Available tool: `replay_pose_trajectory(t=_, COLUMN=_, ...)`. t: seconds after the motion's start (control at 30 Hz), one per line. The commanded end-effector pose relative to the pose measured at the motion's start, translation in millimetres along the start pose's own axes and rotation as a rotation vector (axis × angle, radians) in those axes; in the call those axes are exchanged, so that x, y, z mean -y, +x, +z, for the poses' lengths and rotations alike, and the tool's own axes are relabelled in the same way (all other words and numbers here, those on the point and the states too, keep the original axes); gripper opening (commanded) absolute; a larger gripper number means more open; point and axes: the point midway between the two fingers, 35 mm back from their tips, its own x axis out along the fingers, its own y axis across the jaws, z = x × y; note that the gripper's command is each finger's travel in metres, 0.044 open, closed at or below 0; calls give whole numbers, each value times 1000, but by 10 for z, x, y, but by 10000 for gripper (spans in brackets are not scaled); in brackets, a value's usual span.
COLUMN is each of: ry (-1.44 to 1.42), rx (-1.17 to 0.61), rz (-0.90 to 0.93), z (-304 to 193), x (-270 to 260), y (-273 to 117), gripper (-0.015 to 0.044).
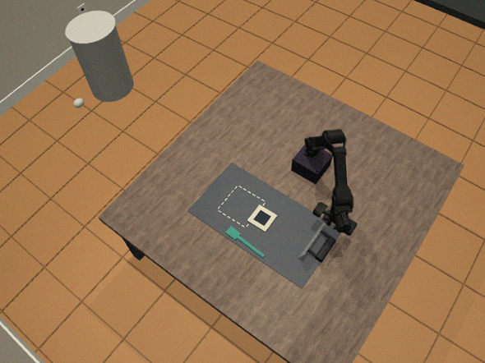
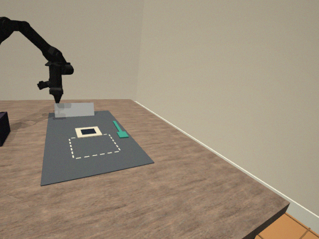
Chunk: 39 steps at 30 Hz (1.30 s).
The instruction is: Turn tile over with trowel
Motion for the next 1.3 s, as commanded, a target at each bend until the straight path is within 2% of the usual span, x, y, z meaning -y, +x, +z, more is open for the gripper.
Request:
replay_pose_trajectory(t=0.0, ry=-5, rx=-3, rz=-7, z=-1, x=-20, y=-1, gripper=100)
replay_pose_trajectory(t=1.27, ry=-5, rx=-3, rz=1, z=-7, x=-966, y=14, gripper=100)
